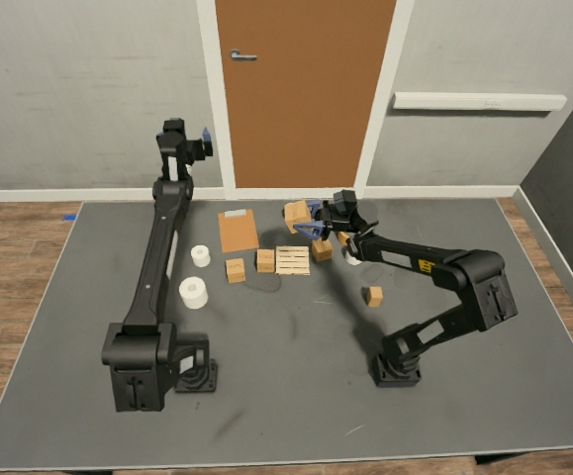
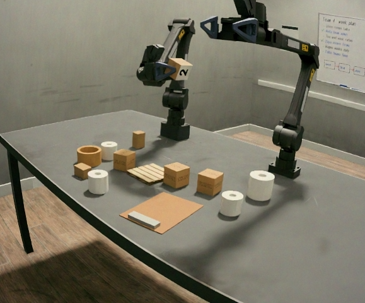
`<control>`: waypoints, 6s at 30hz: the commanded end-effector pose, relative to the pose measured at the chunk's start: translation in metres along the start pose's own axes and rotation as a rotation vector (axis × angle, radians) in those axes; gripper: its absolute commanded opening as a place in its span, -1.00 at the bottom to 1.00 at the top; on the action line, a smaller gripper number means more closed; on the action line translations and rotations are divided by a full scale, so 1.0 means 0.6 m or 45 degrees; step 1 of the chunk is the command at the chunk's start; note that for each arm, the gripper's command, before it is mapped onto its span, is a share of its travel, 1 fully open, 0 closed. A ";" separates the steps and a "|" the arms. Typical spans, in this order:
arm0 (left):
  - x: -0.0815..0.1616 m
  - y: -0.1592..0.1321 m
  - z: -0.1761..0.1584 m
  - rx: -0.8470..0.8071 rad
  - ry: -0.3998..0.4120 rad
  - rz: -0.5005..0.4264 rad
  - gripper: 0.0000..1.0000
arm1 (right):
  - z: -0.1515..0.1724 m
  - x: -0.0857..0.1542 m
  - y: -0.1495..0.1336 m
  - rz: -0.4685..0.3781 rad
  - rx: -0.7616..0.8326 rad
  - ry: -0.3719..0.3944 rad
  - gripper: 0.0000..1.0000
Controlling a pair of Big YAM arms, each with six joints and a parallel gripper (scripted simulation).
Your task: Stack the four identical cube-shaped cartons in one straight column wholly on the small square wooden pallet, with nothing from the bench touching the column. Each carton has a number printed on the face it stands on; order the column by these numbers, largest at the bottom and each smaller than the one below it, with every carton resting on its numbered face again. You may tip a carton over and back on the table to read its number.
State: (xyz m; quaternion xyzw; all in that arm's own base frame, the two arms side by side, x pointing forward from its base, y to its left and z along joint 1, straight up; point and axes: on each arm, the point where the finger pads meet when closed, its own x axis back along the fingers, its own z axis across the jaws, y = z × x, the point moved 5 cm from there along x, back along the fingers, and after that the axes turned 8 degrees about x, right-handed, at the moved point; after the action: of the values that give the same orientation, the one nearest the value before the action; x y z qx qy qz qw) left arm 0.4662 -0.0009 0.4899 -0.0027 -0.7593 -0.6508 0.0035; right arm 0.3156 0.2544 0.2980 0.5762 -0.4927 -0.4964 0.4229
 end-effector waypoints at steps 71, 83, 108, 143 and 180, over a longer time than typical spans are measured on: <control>0.298 -0.346 -0.289 2.227 -1.035 0.944 1.00 | -0.005 0.000 0.012 -0.022 0.000 -0.001 0.09; 0.297 -0.346 -0.287 2.227 -1.033 0.941 1.00 | -0.005 0.000 0.012 -0.022 0.000 -0.001 0.09; 0.297 -0.346 -0.287 2.227 -1.033 0.941 1.00 | -0.005 0.000 0.012 -0.022 0.000 -0.001 0.09; 0.143 -0.131 -0.133 0.955 -0.530 0.420 1.00 | 0.067 -0.019 -0.017 0.141 0.092 0.048 0.09; -0.010 0.039 0.001 -0.018 0.000 -0.067 1.00 | 0.539 -0.171 -0.274 1.307 -0.063 0.234 0.09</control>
State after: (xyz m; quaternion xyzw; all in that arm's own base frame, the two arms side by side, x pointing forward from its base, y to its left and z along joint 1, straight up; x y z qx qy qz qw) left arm 0.4685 -0.0016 0.4684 -0.0176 -0.7611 -0.6481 0.0181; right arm 0.0165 0.3494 0.0829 0.3034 -0.6644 -0.1509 0.6661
